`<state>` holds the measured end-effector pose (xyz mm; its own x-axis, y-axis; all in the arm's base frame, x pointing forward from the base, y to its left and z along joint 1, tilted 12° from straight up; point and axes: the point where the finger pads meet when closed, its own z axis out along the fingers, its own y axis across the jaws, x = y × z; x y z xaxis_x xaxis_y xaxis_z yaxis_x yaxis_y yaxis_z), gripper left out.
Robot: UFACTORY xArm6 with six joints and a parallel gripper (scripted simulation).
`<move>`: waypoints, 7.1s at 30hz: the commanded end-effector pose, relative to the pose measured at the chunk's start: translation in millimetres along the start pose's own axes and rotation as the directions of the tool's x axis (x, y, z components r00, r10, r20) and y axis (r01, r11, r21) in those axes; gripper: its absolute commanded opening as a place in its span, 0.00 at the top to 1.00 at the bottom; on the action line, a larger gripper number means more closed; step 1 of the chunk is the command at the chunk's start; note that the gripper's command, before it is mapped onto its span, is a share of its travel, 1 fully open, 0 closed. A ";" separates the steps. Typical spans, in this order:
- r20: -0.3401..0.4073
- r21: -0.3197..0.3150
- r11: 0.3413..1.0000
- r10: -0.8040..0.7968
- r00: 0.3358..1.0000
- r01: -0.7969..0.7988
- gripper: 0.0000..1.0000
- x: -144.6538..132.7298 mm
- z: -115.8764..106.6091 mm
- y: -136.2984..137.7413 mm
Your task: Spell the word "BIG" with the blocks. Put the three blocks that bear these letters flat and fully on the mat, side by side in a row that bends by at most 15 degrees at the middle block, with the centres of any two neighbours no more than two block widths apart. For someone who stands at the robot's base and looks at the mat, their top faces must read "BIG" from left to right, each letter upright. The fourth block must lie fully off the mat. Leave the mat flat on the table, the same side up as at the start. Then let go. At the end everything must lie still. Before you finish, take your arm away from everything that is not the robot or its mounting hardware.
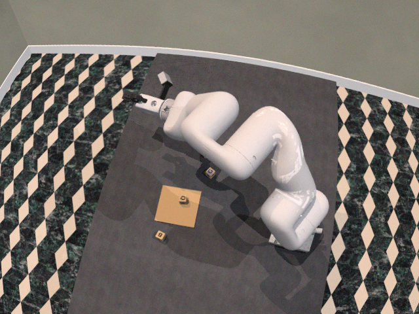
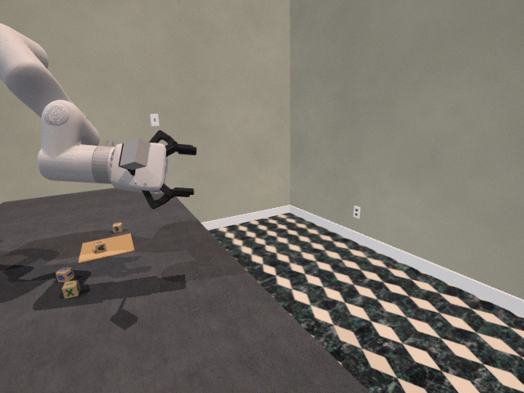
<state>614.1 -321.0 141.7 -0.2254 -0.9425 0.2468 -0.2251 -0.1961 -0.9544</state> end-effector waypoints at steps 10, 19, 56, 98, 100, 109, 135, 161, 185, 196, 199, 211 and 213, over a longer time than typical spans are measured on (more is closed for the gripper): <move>-0.002 0.004 1.000 -0.001 1.000 0.001 0.00 1.2 0.5 -2.6; -0.002 0.004 1.000 -0.002 1.000 0.002 0.00 1.1 0.5 -2.7; -0.157 -0.164 0.946 -0.304 0.940 0.278 0.00 -106.0 -40.1 -45.7; 0.152 -0.492 0.657 -0.582 0.799 0.572 0.00 -261.6 -168.6 -36.8; 0.152 -0.492 0.657 -0.582 0.799 0.572 0.00 -261.6 -168.6 -36.8; 0.263 -0.508 0.584 -0.595 0.760 0.633 0.00 -289.8 -199.8 -31.2; 0.498 -0.470 0.451 -0.574 0.650 0.759 0.00 -342.4 -266.3 -19.2; 0.498 -0.470 0.451 -0.574 0.650 0.759 0.00 -342.4 -266.3 -19.2; 0.480 -0.466 0.461 -0.585 0.654 0.755 0.00 -297.7 -252.7 -6.5; 0.479 -0.466 0.460 -0.587 0.652 0.756 0.00 -237.6 -252.4 19.8; 0.484 -0.467 0.457 -0.584 0.651 0.757 0.00 -222.0 -256.3 28.7; 0.496 -0.471 0.451 -0.576 0.650 0.758 0.00 -200.3 -264.9 42.7; 0.496 -0.471 0.451 -0.576 0.650 0.758 0.00 -200.3 -264.9 42.7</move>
<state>398.4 -66.3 94.9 0.4565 -0.6347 0.6236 -0.7227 -0.6733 -0.1562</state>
